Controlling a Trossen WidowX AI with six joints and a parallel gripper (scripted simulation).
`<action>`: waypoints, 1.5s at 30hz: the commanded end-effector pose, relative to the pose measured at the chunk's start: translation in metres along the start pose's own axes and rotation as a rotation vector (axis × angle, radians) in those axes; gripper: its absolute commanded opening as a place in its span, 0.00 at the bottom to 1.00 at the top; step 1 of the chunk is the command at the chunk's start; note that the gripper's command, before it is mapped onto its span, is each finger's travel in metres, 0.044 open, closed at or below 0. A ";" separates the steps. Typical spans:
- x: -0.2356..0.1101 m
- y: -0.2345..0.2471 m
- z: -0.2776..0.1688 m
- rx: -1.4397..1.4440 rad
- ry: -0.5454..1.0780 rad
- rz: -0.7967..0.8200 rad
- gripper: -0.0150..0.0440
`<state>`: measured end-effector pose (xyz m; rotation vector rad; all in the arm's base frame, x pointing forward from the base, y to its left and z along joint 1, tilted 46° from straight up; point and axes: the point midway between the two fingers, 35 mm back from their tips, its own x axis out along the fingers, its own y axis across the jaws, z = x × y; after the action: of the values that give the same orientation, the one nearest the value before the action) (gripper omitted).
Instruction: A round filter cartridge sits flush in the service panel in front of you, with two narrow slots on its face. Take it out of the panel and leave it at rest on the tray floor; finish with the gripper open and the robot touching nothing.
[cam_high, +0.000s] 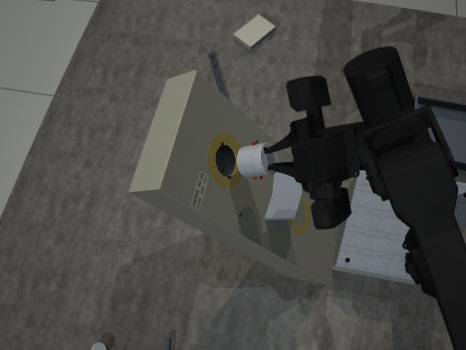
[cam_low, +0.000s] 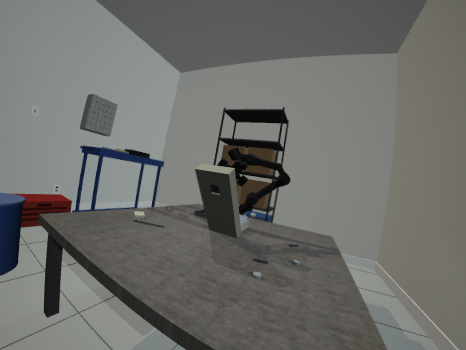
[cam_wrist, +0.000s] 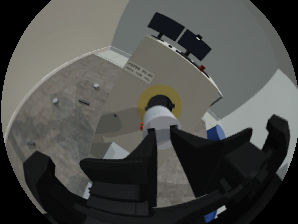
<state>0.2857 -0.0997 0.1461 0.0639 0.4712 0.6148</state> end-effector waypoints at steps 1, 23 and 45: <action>0.000 0.009 -0.009 -0.014 -0.007 -0.006 0.25; 0.007 0.035 -0.043 0.006 0.002 0.002 0.41; -0.002 -0.008 0.013 -0.014 -0.008 -0.006 0.41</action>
<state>0.2860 -0.1002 0.1505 0.0345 0.4536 0.6088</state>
